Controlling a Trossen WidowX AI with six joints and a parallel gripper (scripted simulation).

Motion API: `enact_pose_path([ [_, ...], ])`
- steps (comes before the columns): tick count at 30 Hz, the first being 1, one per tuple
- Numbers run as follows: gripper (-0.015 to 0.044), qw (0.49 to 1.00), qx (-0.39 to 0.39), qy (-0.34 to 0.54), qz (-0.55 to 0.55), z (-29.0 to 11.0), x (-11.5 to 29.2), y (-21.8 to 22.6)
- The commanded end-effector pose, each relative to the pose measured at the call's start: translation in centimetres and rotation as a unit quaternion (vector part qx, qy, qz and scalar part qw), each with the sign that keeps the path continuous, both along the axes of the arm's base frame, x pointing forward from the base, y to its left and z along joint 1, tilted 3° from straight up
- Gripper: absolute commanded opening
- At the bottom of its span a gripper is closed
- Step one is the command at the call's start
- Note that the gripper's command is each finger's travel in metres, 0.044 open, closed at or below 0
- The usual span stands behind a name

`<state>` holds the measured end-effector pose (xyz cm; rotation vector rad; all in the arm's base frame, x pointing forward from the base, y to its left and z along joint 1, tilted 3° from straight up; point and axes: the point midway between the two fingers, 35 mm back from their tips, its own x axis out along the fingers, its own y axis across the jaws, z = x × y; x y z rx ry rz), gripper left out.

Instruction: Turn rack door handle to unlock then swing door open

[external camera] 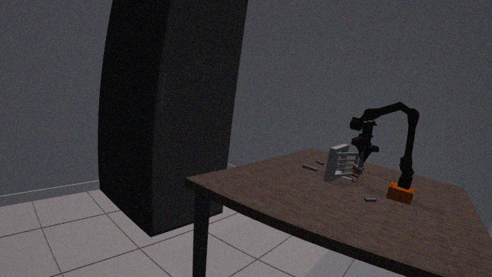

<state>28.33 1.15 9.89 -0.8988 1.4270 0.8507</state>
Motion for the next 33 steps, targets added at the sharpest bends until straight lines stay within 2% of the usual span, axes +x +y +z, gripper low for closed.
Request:
enact_pose_path([
  [1, 0.0022, 0.999, 0.001, -0.008, -0.043, 0.0, -0.5, 0.5],
  [33, 0.0022, 0.965, 0.001, -0.015, -0.261, -0.2, -5.1, 6.1],
])
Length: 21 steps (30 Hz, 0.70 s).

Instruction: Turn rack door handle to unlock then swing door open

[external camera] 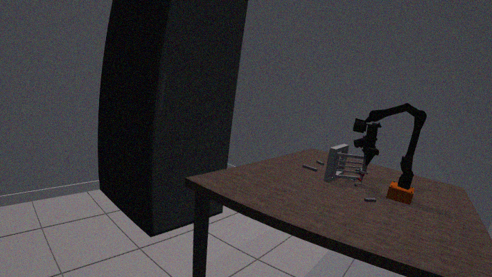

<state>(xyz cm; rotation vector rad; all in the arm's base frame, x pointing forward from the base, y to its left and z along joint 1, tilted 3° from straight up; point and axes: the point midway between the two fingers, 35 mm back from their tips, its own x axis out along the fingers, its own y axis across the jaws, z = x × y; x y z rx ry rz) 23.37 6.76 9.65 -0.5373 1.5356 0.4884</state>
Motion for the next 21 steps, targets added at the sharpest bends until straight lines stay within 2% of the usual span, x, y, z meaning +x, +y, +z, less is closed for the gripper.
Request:
enact_pose_path([
  [1, 0.0022, 0.999, 0.000, -0.006, -0.038, 0.0, -0.2, 0.7],
  [21, 0.0022, 0.987, 0.000, -0.009, -0.161, -0.1, -1.6, 4.5],
])
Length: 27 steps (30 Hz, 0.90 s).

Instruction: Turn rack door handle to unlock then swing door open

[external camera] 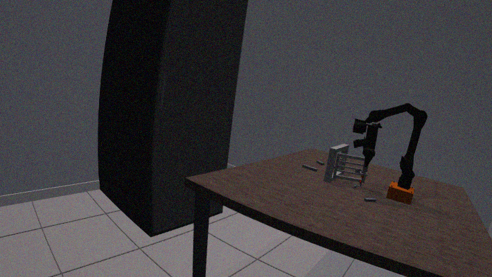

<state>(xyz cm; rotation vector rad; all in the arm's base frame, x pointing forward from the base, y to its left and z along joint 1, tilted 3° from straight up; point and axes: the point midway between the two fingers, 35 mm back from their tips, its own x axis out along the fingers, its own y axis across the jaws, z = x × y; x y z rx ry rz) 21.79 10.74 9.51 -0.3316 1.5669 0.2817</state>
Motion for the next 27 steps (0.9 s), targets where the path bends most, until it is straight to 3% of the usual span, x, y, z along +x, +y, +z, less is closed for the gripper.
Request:
enact_pose_path([
  [1, 0.0022, 0.999, 0.000, -0.003, -0.037, 0.0, 0.0, 0.7],
  [27, 0.0022, 0.980, 0.001, -0.008, -0.198, -0.1, -0.4, 6.1],
])
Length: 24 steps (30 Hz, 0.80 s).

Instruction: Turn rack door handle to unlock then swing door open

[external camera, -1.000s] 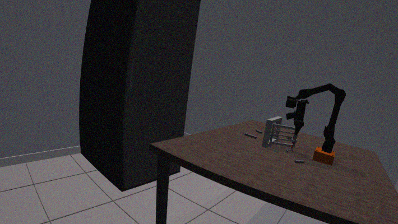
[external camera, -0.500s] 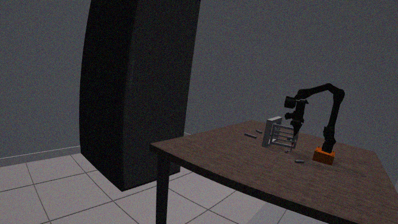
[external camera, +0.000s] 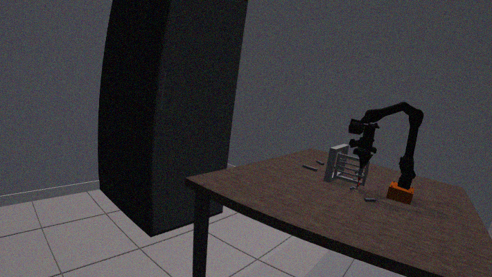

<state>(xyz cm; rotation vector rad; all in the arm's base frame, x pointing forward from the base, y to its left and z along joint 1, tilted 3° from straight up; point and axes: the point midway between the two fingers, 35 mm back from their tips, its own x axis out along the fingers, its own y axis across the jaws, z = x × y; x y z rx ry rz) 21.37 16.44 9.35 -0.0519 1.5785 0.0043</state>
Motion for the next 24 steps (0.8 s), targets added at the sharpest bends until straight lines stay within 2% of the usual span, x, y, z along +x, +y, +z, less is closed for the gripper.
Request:
enact_pose_path([
  [1, 0.0022, 1.000, 0.000, 0.000, -0.023, 0.03, 0.05, 0.36],
  [14, 0.0022, 1.000, 0.000, 0.000, -0.023, 0.03, 0.05, 0.36],
  [24, 0.0284, 1.000, 0.000, 0.000, -0.023, 0.03, 0.05, 0.36],
])
